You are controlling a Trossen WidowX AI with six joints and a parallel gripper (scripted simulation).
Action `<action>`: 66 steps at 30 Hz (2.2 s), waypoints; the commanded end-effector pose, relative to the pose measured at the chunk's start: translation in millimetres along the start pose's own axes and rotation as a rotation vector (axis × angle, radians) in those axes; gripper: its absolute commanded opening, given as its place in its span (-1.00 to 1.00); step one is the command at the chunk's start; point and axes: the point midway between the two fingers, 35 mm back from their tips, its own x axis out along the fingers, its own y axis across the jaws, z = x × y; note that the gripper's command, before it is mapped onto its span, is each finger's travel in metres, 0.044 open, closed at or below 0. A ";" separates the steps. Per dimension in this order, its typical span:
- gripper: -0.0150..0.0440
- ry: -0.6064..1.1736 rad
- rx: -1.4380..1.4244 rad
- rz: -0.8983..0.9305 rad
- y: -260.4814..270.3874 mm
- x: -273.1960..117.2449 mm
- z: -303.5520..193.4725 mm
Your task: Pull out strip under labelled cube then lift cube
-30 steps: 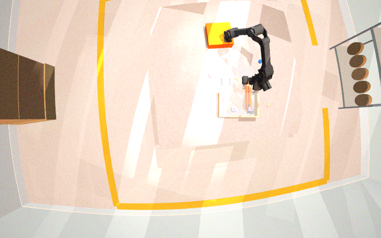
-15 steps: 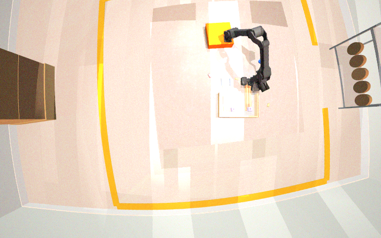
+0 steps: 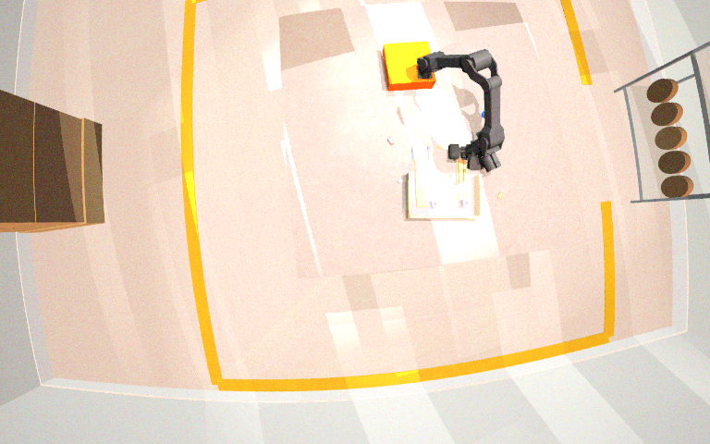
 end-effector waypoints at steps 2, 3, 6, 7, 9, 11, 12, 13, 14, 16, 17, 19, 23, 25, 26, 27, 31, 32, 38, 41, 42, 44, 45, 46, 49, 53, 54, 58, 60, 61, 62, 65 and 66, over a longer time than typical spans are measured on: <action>-0.49 0.001 0.003 0.002 0.2 1.0 -0.2; -0.49 0.001 0.003 0.002 0.2 1.1 -0.2; -0.49 0.001 0.003 0.002 0.2 1.2 -0.2; -0.49 0.001 0.003 0.002 0.2 1.2 -0.2; -0.49 0.001 0.003 0.002 0.2 1.2 -0.2; -0.49 0.001 0.003 0.002 0.2 1.3 -0.2; -0.49 0.001 0.003 0.002 0.2 1.3 -0.2; -0.49 0.001 0.003 0.002 0.2 1.4 -0.2; -0.49 0.001 0.003 0.002 0.2 1.5 -0.2; -0.49 0.001 0.003 0.002 0.2 1.7 -0.2; -0.49 0.001 0.003 0.002 0.2 1.8 -0.2; -0.49 0.001 0.003 0.002 0.2 2.0 -0.2; -0.49 0.001 0.003 0.002 0.2 2.4 -0.2; -0.49 0.001 0.003 0.002 0.2 2.6 -0.2; -0.49 0.001 0.003 0.002 0.2 2.7 -0.2; -0.49 0.001 0.003 0.002 0.2 2.8 -0.2; -0.49 0.001 0.003 0.002 0.2 3.2 -0.2; -0.49 0.001 0.003 0.002 0.2 3.3 -0.2; -0.49 0.001 0.003 0.002 0.2 3.9 -0.2; -0.49 0.001 0.003 0.002 0.2 4.2 -0.2; -0.49 0.001 0.003 0.002 0.2 4.3 -0.2; -0.49 0.001 0.003 0.002 0.2 4.5 -0.2; -0.49 0.001 0.003 0.002 0.2 4.6 -0.2; -0.49 0.001 0.003 0.002 0.2 4.7 -0.2; -0.49 0.001 0.003 0.002 0.2 5.0 -0.1; -0.49 0.001 0.003 0.002 0.3 5.4 -0.1; -0.49 0.001 0.003 0.002 0.3 5.5 0.0; -0.49 0.001 0.003 0.002 0.3 5.9 0.1; -0.49 0.001 0.003 0.002 0.4 6.0 -0.1; -0.49 0.001 0.003 0.002 0.4 6.0 -0.8; -0.49 0.001 0.003 0.002 0.4 6.0 -1.8; -0.49 0.002 0.003 0.002 0.4 6.1 -6.5; -0.49 0.002 0.003 0.002 0.4 6.1 -8.1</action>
